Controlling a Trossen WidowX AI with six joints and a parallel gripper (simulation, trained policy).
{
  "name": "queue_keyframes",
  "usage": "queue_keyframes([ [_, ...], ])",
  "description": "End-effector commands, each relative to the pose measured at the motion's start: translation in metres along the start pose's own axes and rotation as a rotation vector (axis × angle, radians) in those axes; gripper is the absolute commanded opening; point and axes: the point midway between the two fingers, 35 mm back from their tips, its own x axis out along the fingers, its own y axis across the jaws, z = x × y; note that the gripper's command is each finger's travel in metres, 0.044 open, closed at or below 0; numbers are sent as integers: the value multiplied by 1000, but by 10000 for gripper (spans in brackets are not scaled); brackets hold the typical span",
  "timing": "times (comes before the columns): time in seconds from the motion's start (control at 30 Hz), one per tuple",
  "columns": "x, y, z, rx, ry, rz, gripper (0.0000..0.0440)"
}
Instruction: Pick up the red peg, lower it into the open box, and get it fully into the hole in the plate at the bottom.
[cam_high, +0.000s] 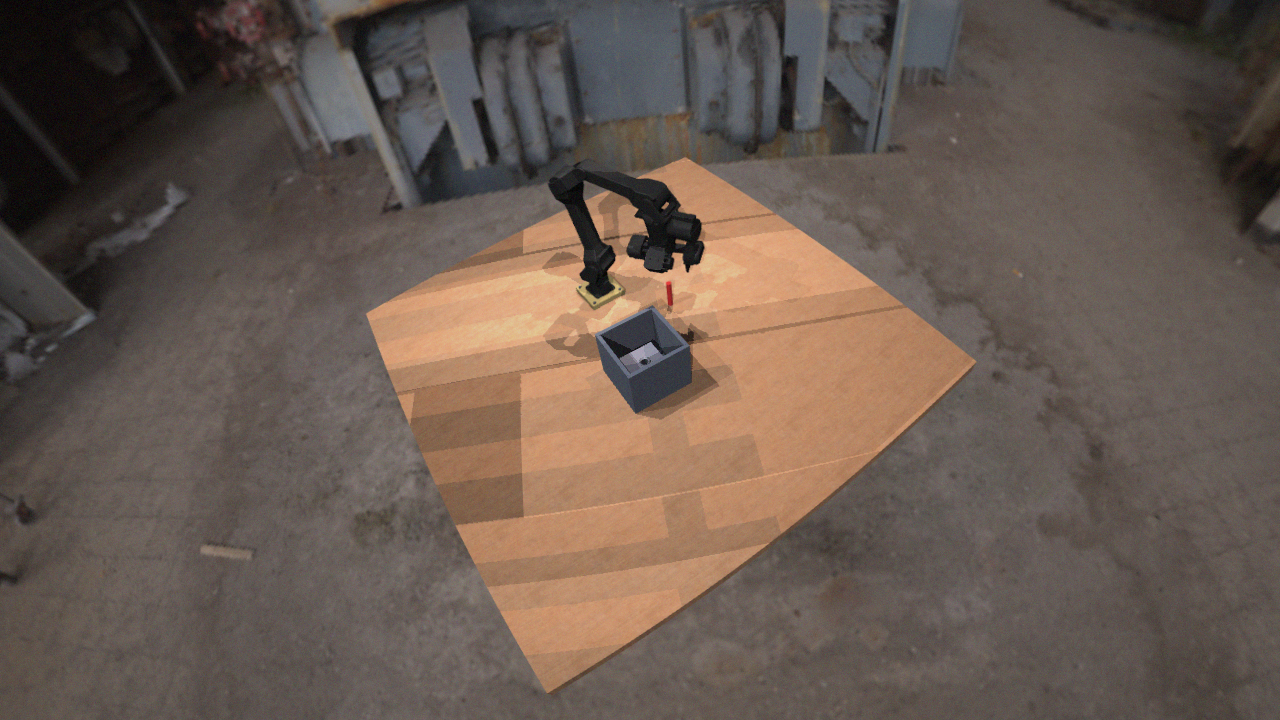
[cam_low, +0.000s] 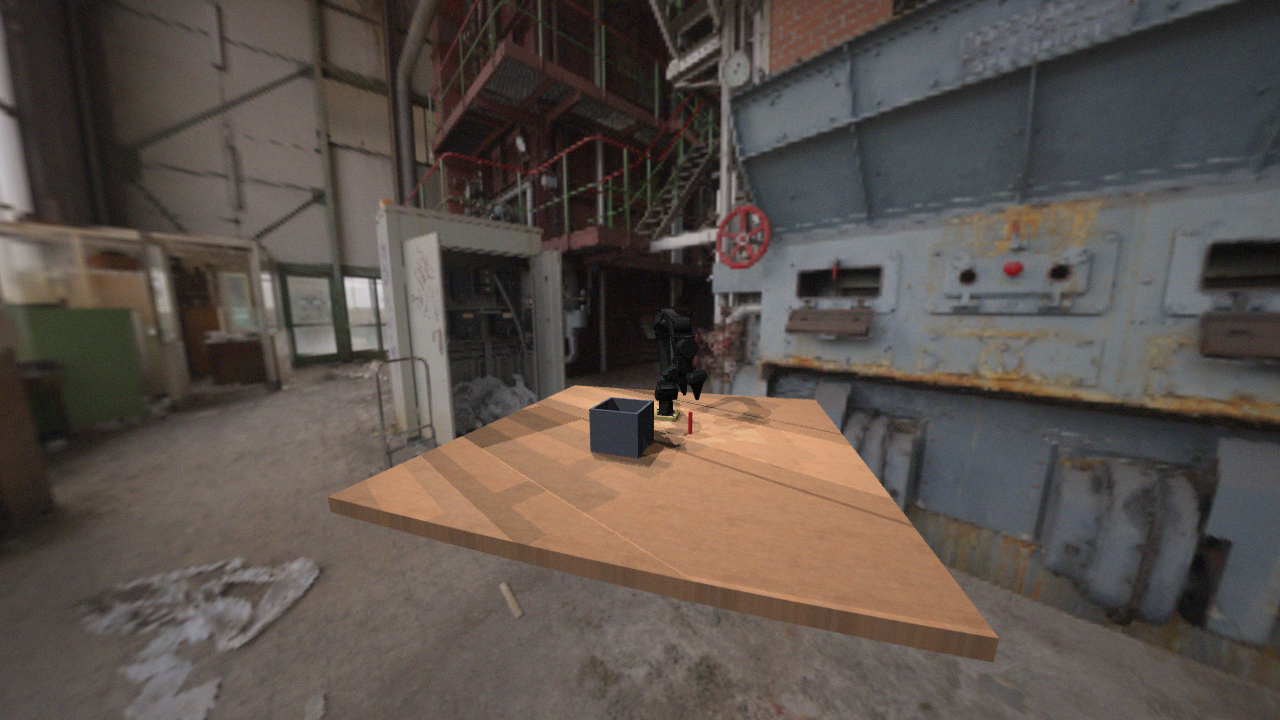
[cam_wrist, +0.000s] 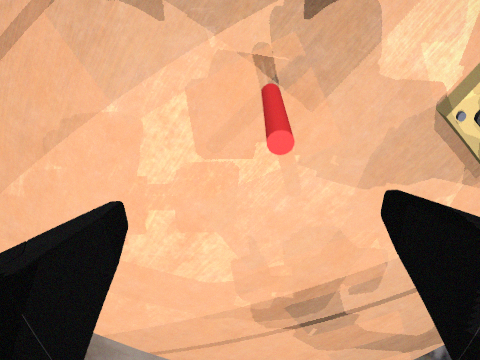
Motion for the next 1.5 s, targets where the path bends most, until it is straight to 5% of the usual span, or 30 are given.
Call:
queue_keyframes([
  [0.0,7,-8,-5,41,19,-41,440],
  [0.93,88,-34,5,267,10,-146,432],
  [1.03,94,-33,7,270,4,-138,387],
  [1.47,102,-24,12,240,2,-128,59],
])
